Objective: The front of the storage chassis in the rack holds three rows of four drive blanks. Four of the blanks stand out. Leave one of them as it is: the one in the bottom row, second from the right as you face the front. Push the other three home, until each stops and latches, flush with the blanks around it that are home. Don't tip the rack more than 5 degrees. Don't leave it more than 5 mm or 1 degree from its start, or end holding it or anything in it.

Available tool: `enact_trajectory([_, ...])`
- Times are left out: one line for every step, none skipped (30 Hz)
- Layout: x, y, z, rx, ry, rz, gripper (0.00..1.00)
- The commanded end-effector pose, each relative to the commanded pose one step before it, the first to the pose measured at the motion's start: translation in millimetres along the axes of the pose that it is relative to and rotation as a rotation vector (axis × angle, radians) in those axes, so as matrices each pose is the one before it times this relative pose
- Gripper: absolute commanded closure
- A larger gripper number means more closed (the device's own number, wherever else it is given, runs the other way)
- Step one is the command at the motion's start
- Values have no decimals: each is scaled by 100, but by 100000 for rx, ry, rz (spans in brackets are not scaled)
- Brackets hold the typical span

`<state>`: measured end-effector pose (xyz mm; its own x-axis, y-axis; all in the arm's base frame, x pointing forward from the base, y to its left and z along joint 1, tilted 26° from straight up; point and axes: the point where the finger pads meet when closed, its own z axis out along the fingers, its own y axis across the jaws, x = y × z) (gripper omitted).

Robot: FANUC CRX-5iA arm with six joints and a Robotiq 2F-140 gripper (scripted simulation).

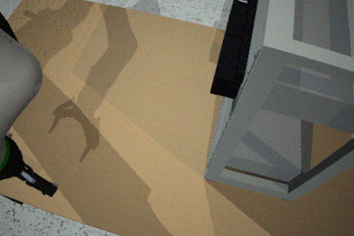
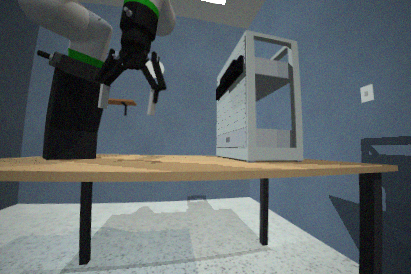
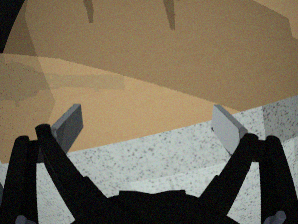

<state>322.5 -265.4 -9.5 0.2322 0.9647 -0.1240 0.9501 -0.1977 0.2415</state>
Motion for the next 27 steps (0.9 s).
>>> enact_trajectory([511, 437, 157, -1163, 768, 1355, 0])
enact_trajectory([232, 177, 74, -473, 345, 546, 0])
enact_trajectory([253, 189, 81, -509, 377, 594, 0])
enact_trajectory([274, 201, 87, -544, 410, 643, 0])
enact_trajectory([296, 212, 94, -580, 444, 694, 0])
enact_trajectory([318, 222, 101, -615, 480, 746, 0])
enact_trajectory([341, 231, 108, -649, 518, 799, 0])
enact_trajectory([364, 240, 115, -682, 556, 854, 0])
enact_trajectory([388, 248, 122, -714, 596, 910, 0])
enact_trajectory([412, 255, 129, -746, 637, 967, 0])
enact_trajectory([436, 260, 136, -775, 679, 1025, 0])
enact_trajectory([0, 0, 0, 0, 0, 0, 0])
enact_trajectory([0, 0, 0, 0, 0, 0, 0])
enact_trajectory([460, 264, 144, -803, 722, 1084, 0])
enact_trajectory([485, 267, 151, -830, 766, 1144, 0])
enact_trajectory([510, 269, 158, -854, 811, 1206, 0])
enact_trajectory([534, 269, 166, -877, 857, 1268, 0])
enact_trajectory([559, 267, 173, -897, 904, 1331, 0])
enact_trajectory([583, 263, 180, -915, 951, 1396, 0])
enact_trajectory([607, 258, 187, -931, 999, 1460, 0])
enact_trajectory([631, 251, 194, -944, 1047, 1526, 0])
enact_trajectory([654, 243, 201, -954, 1095, 1592, 0])
enact_trajectory([676, 232, 208, -962, 1144, 1659, 0])
enact_trajectory([697, 220, 214, -967, 1192, 1726, 0])
enact_trajectory([717, 206, 220, -969, 1240, 1794, 0])
enact_trajectory([737, 190, 226, -969, 1287, 1862, 0])
enact_trajectory([754, 173, 231, -965, 1334, 1930, 0])
